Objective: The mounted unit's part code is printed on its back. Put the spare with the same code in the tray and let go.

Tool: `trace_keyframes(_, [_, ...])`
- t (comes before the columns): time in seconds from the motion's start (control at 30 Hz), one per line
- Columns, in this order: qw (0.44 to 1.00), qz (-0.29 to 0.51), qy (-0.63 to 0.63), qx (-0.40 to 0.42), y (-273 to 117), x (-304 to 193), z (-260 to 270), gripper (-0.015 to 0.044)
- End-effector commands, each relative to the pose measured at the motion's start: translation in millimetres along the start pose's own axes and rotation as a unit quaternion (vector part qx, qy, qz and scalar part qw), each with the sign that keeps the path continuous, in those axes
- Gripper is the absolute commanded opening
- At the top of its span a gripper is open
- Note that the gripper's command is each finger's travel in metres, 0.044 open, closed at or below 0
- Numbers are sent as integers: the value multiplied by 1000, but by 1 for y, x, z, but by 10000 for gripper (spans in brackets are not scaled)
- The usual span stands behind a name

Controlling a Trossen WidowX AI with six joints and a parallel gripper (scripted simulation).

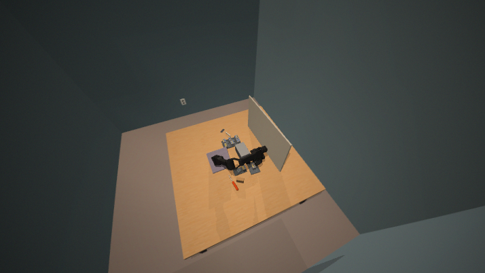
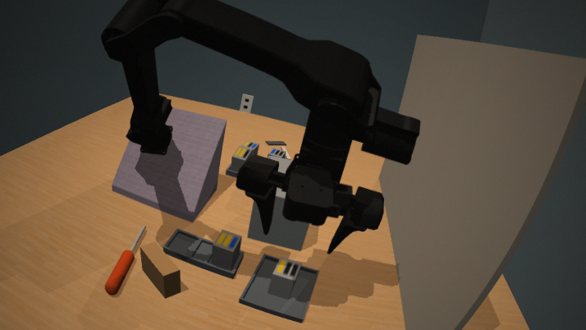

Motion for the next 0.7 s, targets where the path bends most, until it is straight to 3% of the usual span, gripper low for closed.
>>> trace_keyframes(0.0, [1000, -4, 3, 2, -36, 2, -5, 440])
trace_keyframes(0.67, [1000, -2, 0, 4, -32, 0, -3, 440])
Point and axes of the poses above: the point midway between the two fingers, 35 mm back from their tips, its own y axis out along the fingers, its own z axis across the jaws, x = y × z, the point moved 2 cm from there along -y, back along the fingers, and after that the axes turned 5 degrees about -y, right-handed, at the moved point
